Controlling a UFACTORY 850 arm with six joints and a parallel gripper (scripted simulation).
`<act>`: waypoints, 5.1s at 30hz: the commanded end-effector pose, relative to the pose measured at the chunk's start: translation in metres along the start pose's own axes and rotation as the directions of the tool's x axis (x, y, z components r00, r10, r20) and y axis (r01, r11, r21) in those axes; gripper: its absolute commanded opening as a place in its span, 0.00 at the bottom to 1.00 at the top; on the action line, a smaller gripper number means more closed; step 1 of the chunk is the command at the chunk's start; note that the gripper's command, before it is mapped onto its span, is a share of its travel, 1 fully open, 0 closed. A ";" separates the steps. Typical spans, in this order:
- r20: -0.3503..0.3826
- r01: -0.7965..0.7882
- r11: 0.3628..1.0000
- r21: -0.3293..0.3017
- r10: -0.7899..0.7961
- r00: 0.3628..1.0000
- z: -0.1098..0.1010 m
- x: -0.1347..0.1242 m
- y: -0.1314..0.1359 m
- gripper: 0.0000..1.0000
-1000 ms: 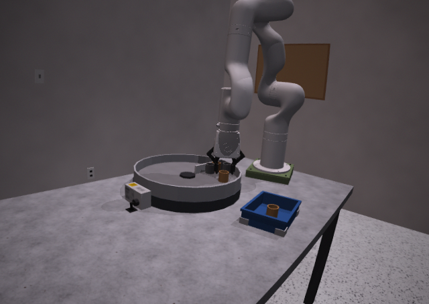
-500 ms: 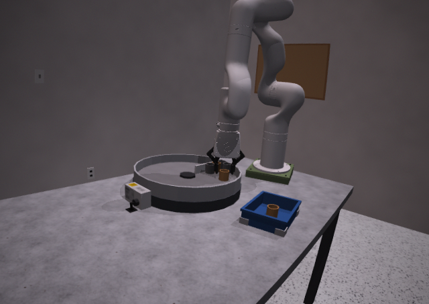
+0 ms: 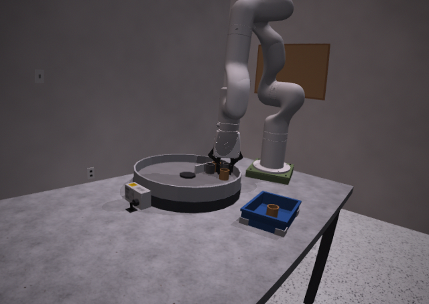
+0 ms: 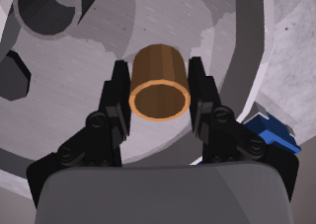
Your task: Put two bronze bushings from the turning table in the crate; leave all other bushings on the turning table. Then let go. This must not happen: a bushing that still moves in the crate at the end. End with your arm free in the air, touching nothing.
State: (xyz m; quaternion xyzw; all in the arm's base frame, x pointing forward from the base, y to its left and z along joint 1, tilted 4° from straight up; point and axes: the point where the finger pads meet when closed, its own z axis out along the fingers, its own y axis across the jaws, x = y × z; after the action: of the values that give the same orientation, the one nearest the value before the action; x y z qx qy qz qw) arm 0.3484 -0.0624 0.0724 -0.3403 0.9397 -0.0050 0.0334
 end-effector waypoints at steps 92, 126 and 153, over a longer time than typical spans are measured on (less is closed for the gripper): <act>0.005 -0.135 0.991 0.000 0.135 0.991 -0.068 -0.063 0.057 0.00; 0.004 -0.382 0.924 -0.001 0.382 0.924 -0.069 -0.184 0.168 0.00; 0.004 -0.383 0.924 -0.001 0.383 0.924 -0.021 -0.185 0.169 0.00</act>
State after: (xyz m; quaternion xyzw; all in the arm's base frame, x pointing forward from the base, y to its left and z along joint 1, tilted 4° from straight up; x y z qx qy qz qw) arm 0.3779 0.1839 0.1179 -0.1505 0.9880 0.0024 0.0346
